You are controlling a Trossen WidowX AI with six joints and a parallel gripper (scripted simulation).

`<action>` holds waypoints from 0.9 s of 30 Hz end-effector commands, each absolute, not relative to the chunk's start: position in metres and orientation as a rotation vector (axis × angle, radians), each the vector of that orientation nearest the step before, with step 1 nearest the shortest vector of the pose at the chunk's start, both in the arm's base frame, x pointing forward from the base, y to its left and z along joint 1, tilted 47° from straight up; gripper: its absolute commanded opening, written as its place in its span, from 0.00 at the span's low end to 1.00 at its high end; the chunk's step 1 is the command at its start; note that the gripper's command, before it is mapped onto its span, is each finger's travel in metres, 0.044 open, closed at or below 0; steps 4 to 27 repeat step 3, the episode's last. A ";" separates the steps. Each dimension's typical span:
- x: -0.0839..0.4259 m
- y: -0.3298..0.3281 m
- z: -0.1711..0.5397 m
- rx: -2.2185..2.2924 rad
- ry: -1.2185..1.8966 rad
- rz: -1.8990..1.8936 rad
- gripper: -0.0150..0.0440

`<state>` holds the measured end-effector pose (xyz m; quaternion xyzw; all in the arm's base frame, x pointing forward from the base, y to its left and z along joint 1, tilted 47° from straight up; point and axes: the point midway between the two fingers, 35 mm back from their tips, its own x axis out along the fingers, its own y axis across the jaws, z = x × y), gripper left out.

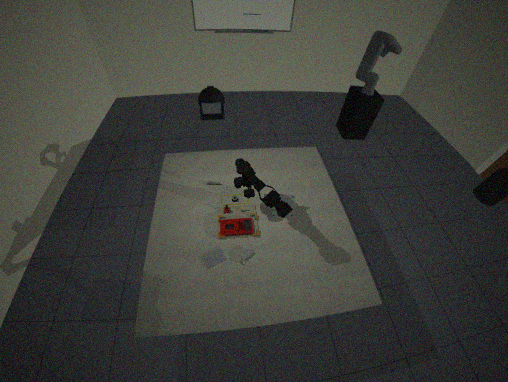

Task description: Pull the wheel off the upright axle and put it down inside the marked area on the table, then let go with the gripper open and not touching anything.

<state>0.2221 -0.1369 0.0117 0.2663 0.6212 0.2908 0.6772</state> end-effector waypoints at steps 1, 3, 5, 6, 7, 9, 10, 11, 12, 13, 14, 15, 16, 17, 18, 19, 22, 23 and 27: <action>0.221 -0.137 0.013 0.591 1.399 0.655 1.00; 0.221 -0.137 0.013 0.591 1.399 0.655 1.00; 0.221 -0.137 0.013 0.591 1.399 0.655 1.00; 0.221 -0.137 0.013 0.591 1.399 0.655 1.00; 0.221 -0.137 0.013 0.591 1.399 0.655 1.00; 0.221 -0.137 0.013 0.591 1.399 0.655 1.00; 0.221 -0.137 0.013 0.591 1.399 0.655 1.00; 0.221 -0.137 0.013 0.591 1.399 0.655 1.00; 0.221 -0.137 0.013 0.591 1.399 0.655 1.00; 0.221 -0.137 0.013 0.591 1.399 0.655 1.00; 0.221 -0.137 0.013 0.591 1.399 0.655 1.00; 0.221 -0.137 0.013 0.591 1.399 0.655 1.00; 0.221 -0.137 0.013 0.591 1.399 0.655 1.00; 0.221 -0.137 0.013 0.591 1.399 0.655 1.00; 0.221 -0.137 0.013 0.591 1.399 0.655 1.00; 0.221 -0.137 0.013 0.591 1.399 0.655 1.00; 0.221 -0.137 0.013 0.591 1.399 0.655 1.00; 0.221 -0.137 0.013 0.591 1.399 0.655 1.00; 0.221 -0.137 0.013 0.591 1.399 0.655 1.00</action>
